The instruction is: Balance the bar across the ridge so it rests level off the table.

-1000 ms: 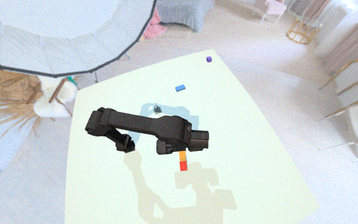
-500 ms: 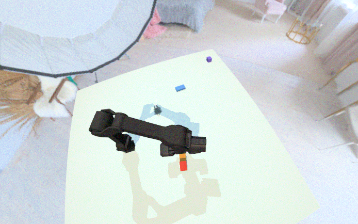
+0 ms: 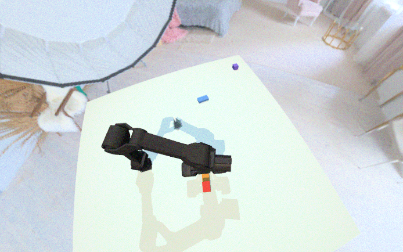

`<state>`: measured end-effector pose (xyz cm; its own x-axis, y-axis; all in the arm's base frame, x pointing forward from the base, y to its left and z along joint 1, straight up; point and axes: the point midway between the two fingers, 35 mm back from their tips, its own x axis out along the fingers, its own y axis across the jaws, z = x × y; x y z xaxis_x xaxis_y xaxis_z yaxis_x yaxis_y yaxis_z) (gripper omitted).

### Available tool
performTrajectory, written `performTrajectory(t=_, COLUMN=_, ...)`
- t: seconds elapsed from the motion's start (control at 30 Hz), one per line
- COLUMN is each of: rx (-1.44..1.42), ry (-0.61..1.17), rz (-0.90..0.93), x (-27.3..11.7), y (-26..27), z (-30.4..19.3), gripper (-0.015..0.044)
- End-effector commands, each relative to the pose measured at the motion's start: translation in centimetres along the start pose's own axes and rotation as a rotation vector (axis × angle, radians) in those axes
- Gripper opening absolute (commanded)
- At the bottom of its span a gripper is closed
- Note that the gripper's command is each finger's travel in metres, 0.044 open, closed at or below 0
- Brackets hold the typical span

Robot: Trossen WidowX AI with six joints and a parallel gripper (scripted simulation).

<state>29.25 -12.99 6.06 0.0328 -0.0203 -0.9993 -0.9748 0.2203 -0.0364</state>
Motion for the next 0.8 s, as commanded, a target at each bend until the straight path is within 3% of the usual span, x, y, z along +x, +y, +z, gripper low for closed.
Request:
performTrajectory(t=0.0, rx=-0.004, ry=-0.006, rz=0.003, x=0.83, y=0.08, z=0.11, gripper=0.0315)
performTrajectory(t=0.53, rx=-0.004, ry=-0.006, rz=0.003, x=1.07, y=0.09, z=0.12, gripper=0.0315)
performTrajectory(t=0.77, rx=0.0, ry=-0.001, rz=0.005, x=1.02, y=0.12, z=0.03, gripper=0.0131)
